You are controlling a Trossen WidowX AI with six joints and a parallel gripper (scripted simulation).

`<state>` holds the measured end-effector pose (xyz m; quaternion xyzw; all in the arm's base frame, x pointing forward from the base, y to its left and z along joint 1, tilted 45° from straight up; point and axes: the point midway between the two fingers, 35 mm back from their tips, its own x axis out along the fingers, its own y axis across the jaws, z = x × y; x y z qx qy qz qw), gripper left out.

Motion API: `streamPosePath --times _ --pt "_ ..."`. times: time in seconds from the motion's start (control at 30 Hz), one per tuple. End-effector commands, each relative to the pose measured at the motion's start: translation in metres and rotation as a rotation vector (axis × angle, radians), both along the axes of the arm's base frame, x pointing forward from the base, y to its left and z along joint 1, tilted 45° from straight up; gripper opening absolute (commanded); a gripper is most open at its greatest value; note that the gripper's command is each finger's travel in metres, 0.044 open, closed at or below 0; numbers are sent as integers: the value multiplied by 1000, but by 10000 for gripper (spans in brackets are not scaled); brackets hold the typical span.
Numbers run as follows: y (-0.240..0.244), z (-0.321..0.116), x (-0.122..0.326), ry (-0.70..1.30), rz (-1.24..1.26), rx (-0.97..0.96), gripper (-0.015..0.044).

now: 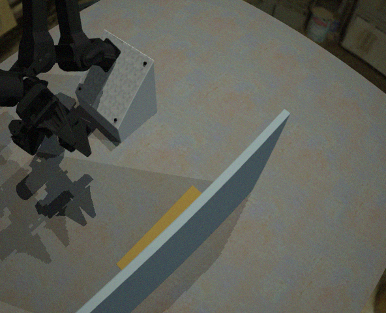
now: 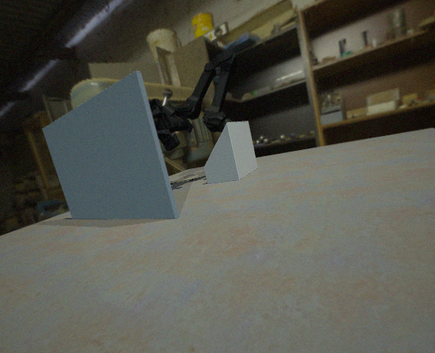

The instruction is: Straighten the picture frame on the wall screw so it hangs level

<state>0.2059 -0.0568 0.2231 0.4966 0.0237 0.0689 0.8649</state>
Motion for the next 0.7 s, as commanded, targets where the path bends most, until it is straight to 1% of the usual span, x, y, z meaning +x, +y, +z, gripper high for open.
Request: streamPosePath --times 0.0,0.27,0.67 --pt "0 -1 0 3 3 7 260" --pt "-2 0 3 -1 0 -5 260" --pt "-18 -23 62 -16 0 -95 260"
